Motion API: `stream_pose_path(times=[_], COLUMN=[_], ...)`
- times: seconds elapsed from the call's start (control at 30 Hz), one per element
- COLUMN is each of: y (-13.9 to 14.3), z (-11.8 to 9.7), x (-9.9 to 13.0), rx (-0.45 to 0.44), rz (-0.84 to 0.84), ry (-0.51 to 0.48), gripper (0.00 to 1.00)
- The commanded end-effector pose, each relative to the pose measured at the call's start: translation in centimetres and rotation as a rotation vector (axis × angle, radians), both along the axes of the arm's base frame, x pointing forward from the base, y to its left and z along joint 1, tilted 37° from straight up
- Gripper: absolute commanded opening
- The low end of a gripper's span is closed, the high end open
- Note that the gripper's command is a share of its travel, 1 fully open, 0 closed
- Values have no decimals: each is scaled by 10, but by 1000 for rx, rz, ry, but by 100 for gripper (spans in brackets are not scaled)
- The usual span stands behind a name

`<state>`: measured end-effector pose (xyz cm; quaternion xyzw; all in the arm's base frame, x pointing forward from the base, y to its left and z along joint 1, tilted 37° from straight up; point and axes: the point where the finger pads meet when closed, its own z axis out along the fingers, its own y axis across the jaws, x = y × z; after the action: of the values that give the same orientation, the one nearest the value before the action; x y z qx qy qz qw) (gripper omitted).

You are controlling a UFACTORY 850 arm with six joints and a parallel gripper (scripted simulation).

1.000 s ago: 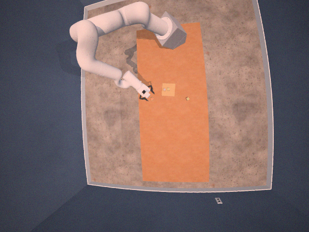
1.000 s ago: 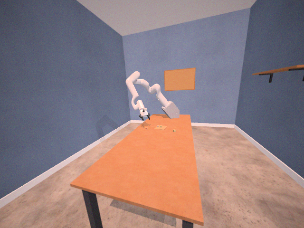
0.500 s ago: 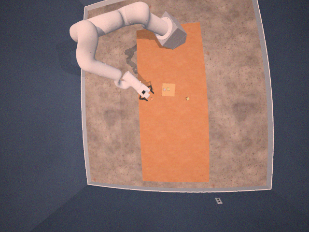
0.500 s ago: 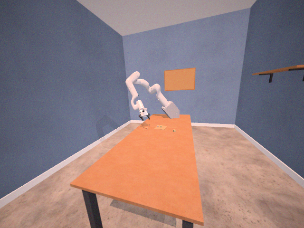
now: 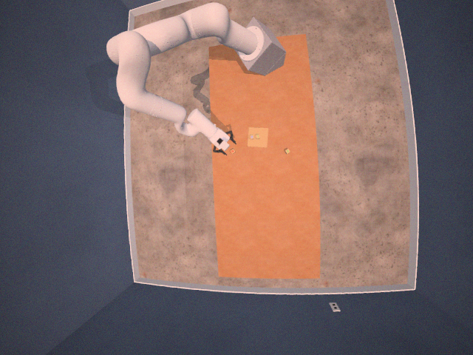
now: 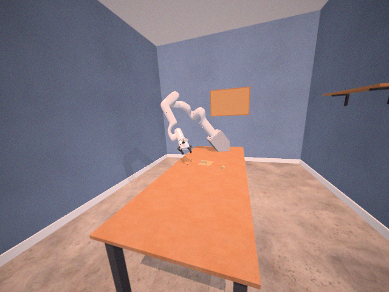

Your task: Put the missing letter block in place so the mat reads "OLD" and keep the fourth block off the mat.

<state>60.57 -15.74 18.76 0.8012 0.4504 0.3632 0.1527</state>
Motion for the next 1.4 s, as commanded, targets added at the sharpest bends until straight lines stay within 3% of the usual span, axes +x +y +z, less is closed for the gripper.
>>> stream_pose_path(times=[0.0,0.7,1.37], y=[0,2,26], z=[1,-1,-36], x=[0,0,-16], rx=[0,-13,-355], rz=[0,13,306], ry=[-1,12,310], gripper=[100,100,100])
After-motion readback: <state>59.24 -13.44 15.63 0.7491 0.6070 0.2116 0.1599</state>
